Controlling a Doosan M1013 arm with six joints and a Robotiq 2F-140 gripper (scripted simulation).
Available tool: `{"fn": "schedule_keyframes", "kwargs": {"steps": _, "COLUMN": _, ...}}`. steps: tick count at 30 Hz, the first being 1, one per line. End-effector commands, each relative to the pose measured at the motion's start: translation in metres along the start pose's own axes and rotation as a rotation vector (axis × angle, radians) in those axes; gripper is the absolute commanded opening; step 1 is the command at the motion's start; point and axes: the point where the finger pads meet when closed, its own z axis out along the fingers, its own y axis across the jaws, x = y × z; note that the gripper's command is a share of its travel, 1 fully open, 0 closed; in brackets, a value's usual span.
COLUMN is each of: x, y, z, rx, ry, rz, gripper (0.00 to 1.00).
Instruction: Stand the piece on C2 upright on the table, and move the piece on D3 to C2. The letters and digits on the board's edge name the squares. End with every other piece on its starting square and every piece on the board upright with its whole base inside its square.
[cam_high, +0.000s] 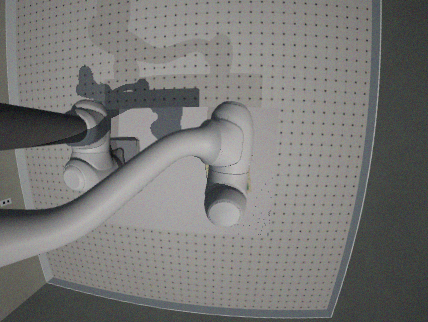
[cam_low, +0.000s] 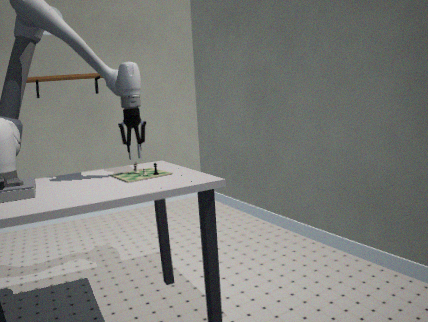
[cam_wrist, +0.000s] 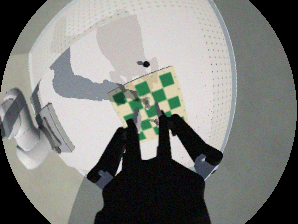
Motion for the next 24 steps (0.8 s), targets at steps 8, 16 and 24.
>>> {"fn": "schedule_keyframes", "kwargs": {"steps": 8, "x": 0.0000, "y": 0.0001, "z": 0.0046, "rx": 0.000, "ry": 0.000, "rz": 0.000, "gripper": 0.25}}
{"fn": "schedule_keyframes", "kwargs": {"steps": 16, "x": 0.0000, "y": 0.0001, "z": 0.0053, "rx": 0.000, "ry": 0.000, "rz": 0.000, "gripper": 0.25}}
{"fn": "schedule_keyframes", "kwargs": {"steps": 24, "x": 0.0000, "y": 0.0001, "z": 0.0053, "rx": 0.000, "ry": 0.000, "rz": 0.000, "gripper": 0.25}}
